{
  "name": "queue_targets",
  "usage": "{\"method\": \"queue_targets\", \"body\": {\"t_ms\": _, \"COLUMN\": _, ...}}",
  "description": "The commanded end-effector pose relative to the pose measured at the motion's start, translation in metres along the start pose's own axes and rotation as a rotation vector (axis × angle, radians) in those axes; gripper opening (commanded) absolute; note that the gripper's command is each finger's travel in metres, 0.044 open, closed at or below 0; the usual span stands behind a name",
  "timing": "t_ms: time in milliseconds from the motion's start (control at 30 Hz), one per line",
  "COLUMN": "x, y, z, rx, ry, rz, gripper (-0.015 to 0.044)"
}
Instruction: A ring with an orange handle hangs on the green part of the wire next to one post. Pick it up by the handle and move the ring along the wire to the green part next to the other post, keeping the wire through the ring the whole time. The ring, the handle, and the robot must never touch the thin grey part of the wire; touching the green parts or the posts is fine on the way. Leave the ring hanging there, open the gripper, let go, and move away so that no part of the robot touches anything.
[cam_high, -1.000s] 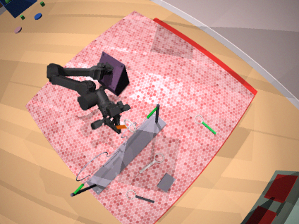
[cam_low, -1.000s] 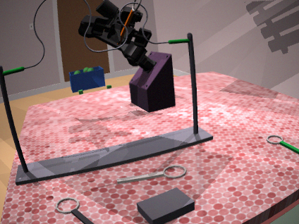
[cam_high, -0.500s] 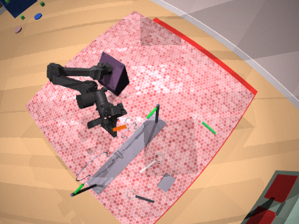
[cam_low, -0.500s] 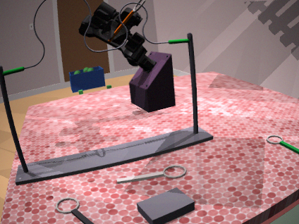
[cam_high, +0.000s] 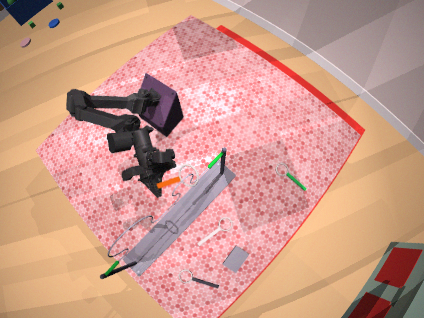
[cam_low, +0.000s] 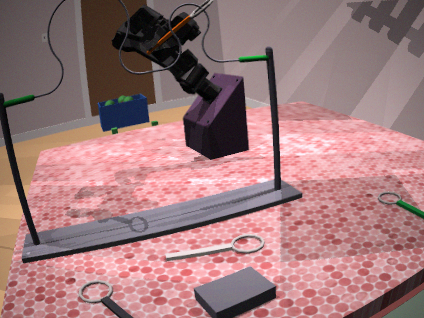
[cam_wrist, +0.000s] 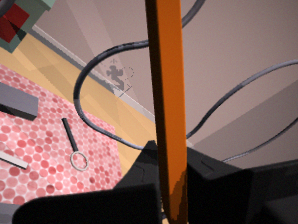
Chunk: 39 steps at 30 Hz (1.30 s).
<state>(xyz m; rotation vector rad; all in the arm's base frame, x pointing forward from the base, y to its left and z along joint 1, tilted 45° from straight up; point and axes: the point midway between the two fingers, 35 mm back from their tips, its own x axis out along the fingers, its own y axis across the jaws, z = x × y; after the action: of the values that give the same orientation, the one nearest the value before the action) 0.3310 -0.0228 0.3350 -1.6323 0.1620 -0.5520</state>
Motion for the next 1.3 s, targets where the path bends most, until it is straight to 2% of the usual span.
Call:
{"method": "queue_targets", "body": {"t_ms": 0, "x": 0.0, "y": -0.001, "z": 0.001, "rx": -0.061, "ry": -0.012, "rz": -0.024, "gripper": -0.015}}
{"method": "queue_targets", "body": {"t_ms": 1267, "x": -0.005, "y": -0.052, "z": 0.022, "rx": -0.767, "ry": -0.106, "rz": -0.416, "gripper": -0.015}}
